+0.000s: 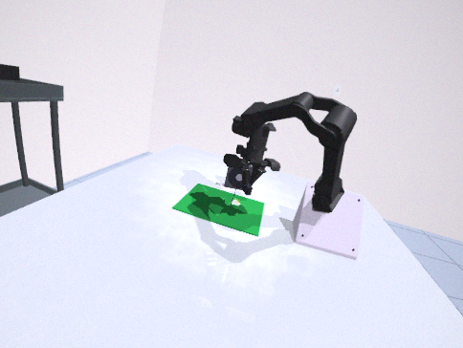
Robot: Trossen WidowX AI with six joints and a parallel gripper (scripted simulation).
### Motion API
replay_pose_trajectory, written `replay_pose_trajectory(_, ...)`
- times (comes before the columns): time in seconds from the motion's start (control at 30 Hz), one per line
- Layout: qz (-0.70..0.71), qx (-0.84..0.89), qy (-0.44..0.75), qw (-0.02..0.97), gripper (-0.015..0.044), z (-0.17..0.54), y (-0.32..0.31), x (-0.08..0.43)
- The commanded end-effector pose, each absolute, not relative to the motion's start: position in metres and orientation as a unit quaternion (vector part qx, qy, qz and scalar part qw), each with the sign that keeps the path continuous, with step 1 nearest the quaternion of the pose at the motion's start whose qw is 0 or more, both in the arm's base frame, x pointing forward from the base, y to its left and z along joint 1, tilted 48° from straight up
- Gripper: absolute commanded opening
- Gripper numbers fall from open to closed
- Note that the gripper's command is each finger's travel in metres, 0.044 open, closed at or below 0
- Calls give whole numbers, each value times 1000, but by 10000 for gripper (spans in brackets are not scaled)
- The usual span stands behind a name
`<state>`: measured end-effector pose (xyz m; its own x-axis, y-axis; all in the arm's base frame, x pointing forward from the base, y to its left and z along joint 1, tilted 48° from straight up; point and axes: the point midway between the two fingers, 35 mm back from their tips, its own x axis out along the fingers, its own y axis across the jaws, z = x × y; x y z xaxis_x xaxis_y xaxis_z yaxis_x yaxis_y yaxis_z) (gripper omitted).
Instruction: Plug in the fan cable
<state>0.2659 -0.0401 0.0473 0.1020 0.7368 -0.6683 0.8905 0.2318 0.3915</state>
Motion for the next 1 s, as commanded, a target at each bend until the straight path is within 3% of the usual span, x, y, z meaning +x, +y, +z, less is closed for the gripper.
replay_pose_trajectory(0.0, -39, 580, 663, 472, 0, 55, -39, 273)
replay_pose_trajectory(0.33, 12, 539, 667, 514, 0, 55, -39, 273)
replay_pose_trajectory(0.97, -61, 465, 695, 545, 0, 36, -24, 261)
